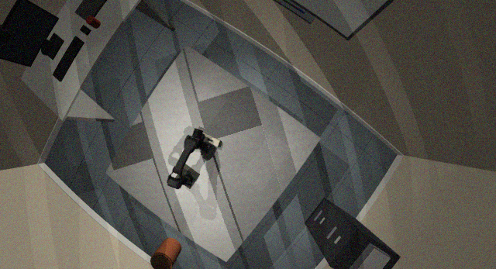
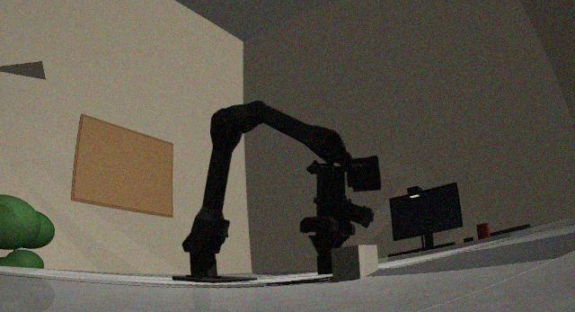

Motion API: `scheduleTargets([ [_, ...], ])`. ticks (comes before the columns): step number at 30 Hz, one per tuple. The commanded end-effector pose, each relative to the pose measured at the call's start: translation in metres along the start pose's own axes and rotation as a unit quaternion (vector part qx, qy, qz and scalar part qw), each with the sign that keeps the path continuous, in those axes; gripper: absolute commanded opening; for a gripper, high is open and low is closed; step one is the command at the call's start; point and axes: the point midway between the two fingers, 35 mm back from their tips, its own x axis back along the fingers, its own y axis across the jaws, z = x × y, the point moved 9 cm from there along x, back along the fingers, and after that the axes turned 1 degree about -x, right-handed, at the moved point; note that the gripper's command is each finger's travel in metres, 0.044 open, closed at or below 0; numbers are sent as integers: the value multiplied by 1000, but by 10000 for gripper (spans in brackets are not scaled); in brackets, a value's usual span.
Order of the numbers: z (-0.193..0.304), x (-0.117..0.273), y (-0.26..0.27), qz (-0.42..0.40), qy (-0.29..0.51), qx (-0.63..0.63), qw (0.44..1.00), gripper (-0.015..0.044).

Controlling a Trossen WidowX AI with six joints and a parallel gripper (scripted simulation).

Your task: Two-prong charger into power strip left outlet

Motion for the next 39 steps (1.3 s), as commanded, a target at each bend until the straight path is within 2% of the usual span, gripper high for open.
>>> scheduleTargets([
  [1, -5, 2, 0, -2, -8, -1, 1000, 0],
  [39, -17, 5, 1, -2, -9, -1, 1000, 0],
])
